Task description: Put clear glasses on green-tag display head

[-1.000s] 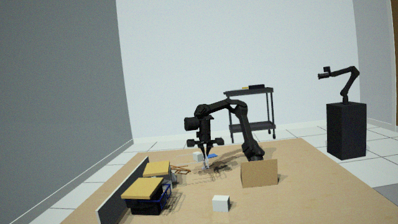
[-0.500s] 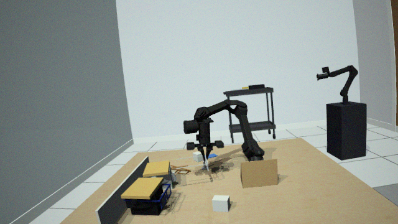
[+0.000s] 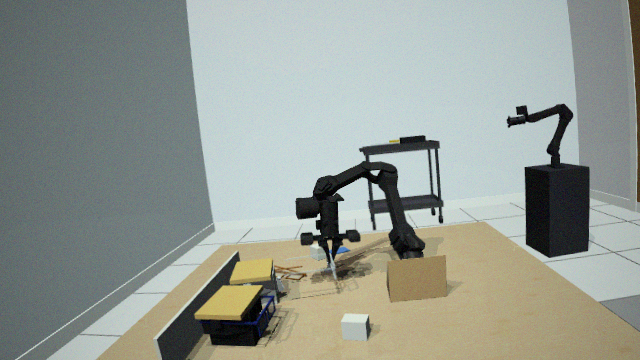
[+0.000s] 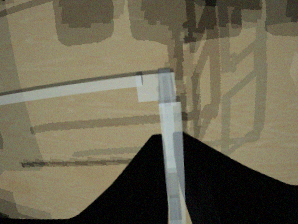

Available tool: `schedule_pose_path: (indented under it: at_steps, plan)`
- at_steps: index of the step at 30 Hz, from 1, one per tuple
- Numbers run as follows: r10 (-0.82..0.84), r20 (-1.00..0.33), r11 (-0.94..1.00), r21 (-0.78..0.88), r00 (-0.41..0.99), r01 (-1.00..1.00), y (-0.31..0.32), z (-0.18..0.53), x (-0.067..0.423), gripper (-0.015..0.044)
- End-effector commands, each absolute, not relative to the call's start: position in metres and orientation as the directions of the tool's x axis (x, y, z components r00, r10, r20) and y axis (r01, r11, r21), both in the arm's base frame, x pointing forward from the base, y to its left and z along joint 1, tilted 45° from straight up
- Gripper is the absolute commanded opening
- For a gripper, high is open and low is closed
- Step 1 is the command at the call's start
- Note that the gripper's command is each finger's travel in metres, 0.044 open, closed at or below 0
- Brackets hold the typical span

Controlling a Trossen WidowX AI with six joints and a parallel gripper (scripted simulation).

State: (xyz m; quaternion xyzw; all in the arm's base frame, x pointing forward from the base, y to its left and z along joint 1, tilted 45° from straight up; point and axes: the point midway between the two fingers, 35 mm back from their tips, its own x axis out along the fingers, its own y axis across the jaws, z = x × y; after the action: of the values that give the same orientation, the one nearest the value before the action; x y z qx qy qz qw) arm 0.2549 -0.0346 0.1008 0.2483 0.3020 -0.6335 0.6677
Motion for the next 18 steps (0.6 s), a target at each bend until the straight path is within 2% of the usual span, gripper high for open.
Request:
schedule_pose_path:
  at_steps: [1,18]
  plan:
    - [-0.7,-0.714,0.075,-0.061,0.01,0.995,-0.0385,0.0971,0.2527,0.0]
    - [-0.7,-0.714,0.075,-0.06,0.01,0.995,-0.0435,0.0919,0.2537,0.0]
